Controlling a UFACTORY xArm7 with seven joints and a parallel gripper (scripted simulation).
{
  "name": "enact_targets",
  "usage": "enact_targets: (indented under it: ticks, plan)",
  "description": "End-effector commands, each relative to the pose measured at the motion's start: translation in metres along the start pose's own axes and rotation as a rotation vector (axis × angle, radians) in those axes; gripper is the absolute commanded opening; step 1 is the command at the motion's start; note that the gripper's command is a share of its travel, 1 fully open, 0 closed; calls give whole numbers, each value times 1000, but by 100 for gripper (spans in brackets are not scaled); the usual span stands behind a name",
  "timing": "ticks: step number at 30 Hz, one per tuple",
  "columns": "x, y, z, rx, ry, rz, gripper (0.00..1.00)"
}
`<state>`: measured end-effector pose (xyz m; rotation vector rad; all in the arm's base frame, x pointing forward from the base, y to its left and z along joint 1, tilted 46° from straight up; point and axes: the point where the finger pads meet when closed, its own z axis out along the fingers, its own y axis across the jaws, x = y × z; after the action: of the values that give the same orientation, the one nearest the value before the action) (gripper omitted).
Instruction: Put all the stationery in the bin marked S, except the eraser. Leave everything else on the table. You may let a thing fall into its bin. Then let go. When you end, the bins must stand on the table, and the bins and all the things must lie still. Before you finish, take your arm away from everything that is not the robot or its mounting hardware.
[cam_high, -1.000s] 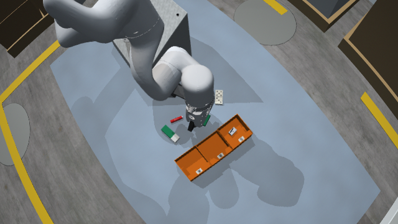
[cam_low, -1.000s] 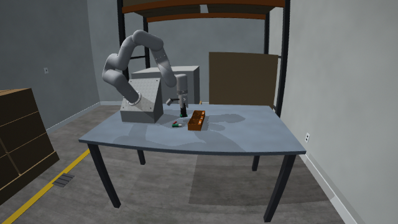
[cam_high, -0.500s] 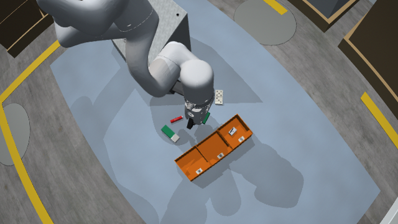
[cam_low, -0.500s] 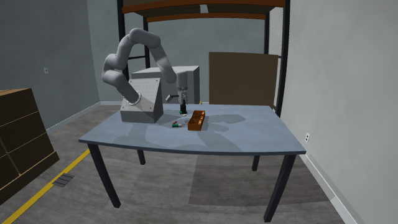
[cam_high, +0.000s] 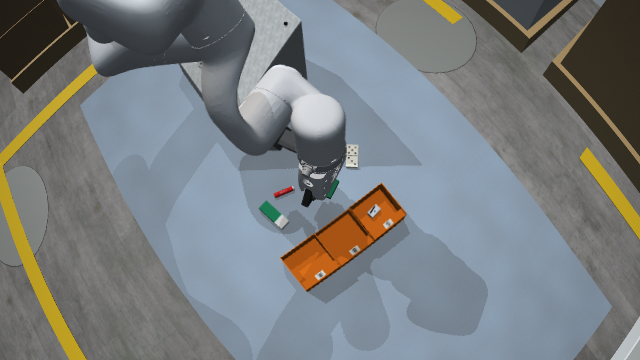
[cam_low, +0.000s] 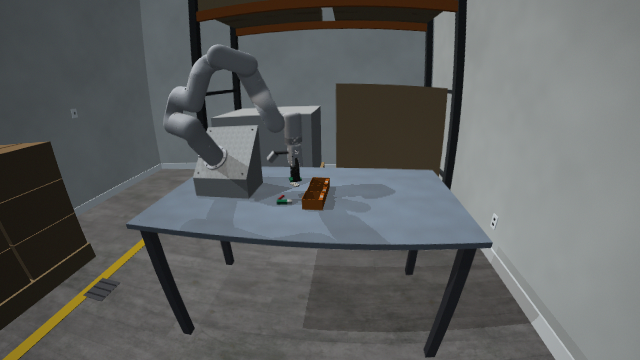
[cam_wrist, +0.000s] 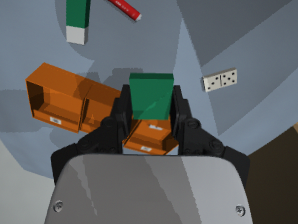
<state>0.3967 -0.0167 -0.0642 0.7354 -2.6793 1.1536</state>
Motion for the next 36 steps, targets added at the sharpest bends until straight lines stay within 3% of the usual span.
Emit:
enact_targets:
  ticks: [1, 6, 10, 22, 36]
  plan:
    - [-17, 1, -2, 0, -4, 0, 0]
    - [-33, 3, -2, 0, -5, 0, 0]
    - [-57, 5, -2, -1, -5, 179, 0]
    - [-115, 10, -2, -1, -5, 460, 0]
    - [-117, 9, -2, -1, -5, 460, 0]
